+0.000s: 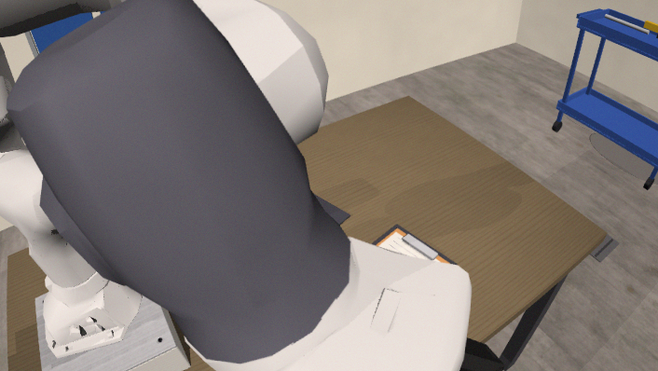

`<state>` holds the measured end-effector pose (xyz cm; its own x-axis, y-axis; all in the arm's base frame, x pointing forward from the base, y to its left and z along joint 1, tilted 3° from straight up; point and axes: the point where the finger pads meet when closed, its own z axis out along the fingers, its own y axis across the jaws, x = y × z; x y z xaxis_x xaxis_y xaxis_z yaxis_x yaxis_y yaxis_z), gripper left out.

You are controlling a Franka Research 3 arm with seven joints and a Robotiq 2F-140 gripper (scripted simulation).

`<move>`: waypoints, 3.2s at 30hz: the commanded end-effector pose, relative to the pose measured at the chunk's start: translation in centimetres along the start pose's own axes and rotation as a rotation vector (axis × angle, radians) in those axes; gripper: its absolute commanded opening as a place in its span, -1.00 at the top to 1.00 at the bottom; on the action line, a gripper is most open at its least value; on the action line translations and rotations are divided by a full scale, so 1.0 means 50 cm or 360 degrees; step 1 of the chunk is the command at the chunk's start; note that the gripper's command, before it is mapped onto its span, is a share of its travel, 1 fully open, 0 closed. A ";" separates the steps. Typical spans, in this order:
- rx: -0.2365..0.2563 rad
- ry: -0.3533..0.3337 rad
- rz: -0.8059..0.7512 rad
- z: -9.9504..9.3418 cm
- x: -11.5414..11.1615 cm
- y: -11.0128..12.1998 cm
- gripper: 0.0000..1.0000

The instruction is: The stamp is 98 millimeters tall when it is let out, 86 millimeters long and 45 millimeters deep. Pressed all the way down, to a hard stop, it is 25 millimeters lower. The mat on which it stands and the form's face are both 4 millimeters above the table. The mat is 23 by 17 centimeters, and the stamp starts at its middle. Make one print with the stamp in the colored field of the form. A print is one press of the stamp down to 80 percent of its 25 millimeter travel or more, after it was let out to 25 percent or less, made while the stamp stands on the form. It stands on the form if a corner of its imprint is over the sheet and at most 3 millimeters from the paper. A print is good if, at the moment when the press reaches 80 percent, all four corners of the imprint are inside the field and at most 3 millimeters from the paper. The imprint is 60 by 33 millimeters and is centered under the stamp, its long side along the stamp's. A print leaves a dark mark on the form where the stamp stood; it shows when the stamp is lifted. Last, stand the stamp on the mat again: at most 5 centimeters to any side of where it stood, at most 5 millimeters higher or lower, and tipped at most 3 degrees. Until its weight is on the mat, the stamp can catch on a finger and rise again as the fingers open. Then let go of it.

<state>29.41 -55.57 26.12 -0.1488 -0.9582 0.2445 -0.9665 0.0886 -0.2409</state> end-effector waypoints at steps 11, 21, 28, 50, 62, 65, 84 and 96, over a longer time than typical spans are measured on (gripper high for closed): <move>-0.0047 -0.0239 -0.0138 0.038 -0.421 -0.275 -1.00; -0.0147 -0.0357 -0.0236 0.056 -0.772 -0.346 -1.00; -0.0188 -0.0385 -0.0266 0.064 -0.959 -0.341 -1.00; -0.0372 -0.0429 -0.0363 0.090 -1.344 -0.203 -1.00; -0.0410 -0.0425 -0.0378 0.097 -1.408 -0.159 -1.00; -0.0410 -0.0425 -0.0378 0.097 -1.408 -0.159 -1.00; -0.0427 -0.0422 -0.0384 0.100 -1.434 -0.139 -1.00; -0.0429 -0.0421 -0.0385 0.101 -1.439 -0.136 -1.00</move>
<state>47.87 11.27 5.51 0.1223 -0.9925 0.0074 -0.9911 -0.1217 0.0532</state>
